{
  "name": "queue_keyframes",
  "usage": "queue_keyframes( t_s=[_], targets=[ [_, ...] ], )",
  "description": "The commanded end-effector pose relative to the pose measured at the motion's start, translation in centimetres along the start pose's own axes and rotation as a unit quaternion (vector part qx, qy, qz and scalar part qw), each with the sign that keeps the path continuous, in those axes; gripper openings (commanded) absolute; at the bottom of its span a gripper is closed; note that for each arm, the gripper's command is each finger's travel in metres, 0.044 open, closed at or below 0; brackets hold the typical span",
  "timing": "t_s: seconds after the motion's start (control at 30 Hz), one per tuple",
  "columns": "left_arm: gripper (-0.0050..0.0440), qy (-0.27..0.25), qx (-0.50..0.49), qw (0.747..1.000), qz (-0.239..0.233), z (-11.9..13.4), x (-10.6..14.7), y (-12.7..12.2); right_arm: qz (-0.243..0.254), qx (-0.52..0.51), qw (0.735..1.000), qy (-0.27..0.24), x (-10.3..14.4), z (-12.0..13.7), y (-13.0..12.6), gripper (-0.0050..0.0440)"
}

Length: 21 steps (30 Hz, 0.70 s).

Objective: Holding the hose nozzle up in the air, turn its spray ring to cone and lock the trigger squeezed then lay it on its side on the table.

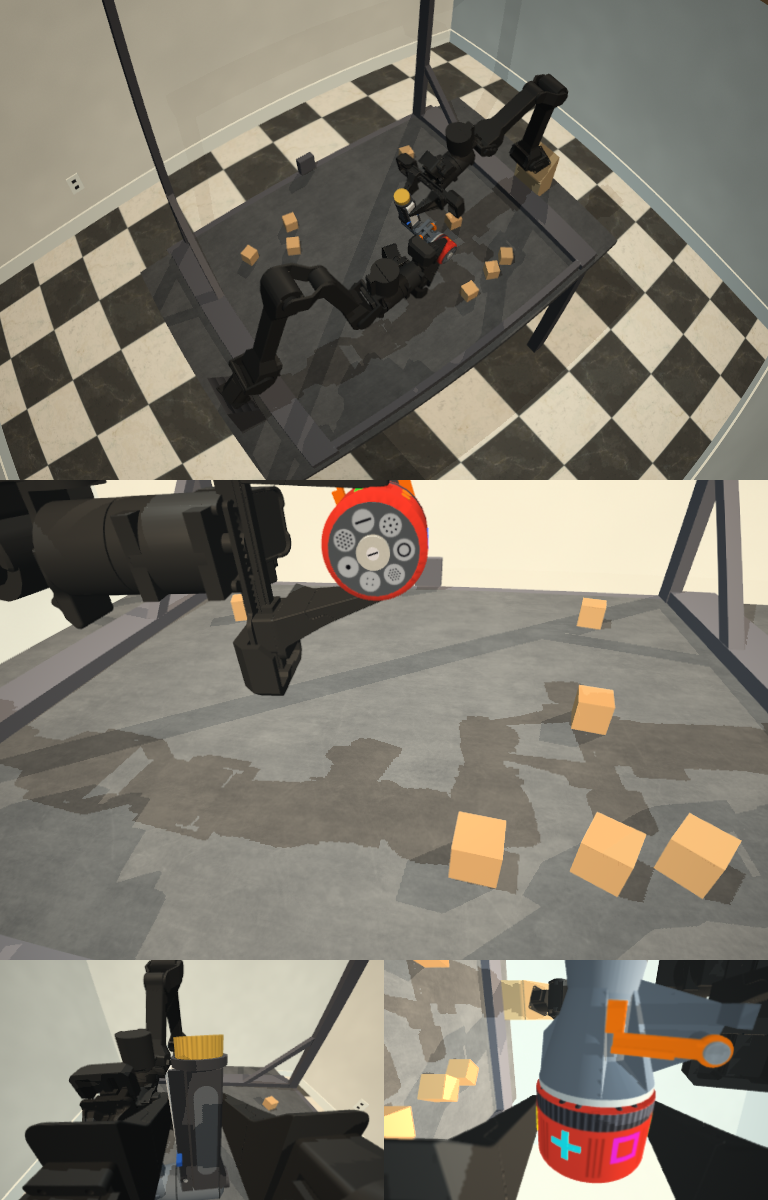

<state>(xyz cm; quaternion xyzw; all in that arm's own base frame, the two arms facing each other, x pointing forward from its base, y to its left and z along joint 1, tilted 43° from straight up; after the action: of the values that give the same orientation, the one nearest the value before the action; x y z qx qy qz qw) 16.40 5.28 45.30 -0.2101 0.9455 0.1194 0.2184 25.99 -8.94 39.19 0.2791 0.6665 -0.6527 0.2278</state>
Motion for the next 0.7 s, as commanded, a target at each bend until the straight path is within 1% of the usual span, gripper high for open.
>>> queue_keyframes(
  t_s=[0.0, 0.07, 0.1, 0.17, 0.2, 0.27, 0.3, 0.57, 0.6, 0.67],
  targets=[
    [0.0170, -0.029, 0.001, 1.000, -0.006, -1.7, 0.6, 0.5, 0.008, 0.002, 1.000, -0.002, -0.2, -0.1, -0.6, 0.0000],
    [0.0170, -0.029, 0.001, 1.000, -0.006, -1.7, 0.6, 0.5, 0.008, 0.002, 1.000, -0.002, -0.2, -0.1, -0.6, 0.0000],
    [0.0170, -0.029, 0.001, 1.000, -0.006, -1.7, 0.6, 0.5, -0.024, 0.001, 1.000, 0.004, -0.1, -0.3, -1.3, 0.0000],
    [0.0170, -0.029, 0.001, 1.000, -0.006, -1.7, 0.6, 0.5, -0.042, 0.002, 0.999, 0.008, -0.1, -0.4, -1.9, 0.0000],
    [0.0170, -0.029, 0.001, 1.000, -0.006, -1.7, 0.6, 0.5, -0.025, 0.002, 1.000, 0.005, -0.2, -0.3, -1.4, 0.0000],
    [0.0170, -0.029, 0.001, 1.000, -0.006, -1.7, 0.6, 0.5, -0.025, 0.002, 1.000, 0.005, -0.2, -0.3, -1.4, 0.0000],
    [0.0170, -0.029, 0.001, 1.000, -0.006, -1.7, 0.6, 0.5, -0.058, 0.002, 0.998, 0.011, -0.2, -0.4, -2.2, 0.0000],
    [0.0170, -0.029, 0.001, 1.000, -0.006, -1.7, 0.6, 0.5, -0.125, 0.004, 0.992, 0.024, -0.6, -0.7, -3.8, 0.0000],
    [0.0170, -0.029, 0.001, 1.000, -0.006, -1.7, 0.6, 0.5, -0.101, 0.003, 0.995, 0.019, -0.5, -0.6, -3.1, 0.0000],
    [0.0170, -0.029, 0.001, 1.000, -0.006, -1.7, 0.6, 0.5, -0.101, 0.003, 0.995, 0.019, -0.5, -0.6, -3.1, 0.0000]
  ],
)
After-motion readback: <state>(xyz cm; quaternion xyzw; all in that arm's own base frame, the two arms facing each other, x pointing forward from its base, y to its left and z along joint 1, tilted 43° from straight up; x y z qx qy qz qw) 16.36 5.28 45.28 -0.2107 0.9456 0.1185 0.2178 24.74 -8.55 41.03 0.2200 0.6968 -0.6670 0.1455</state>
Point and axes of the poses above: on each arm, the point midway between the two fingers, 35 mm back from their tips, its own x axis back along the fingers, its own y axis across the jaws, z = x × y, the point moved 8 cm from there along x, back along the fingers, and after that the axes turned 11 degrees about -x, right-handed, at the moved point
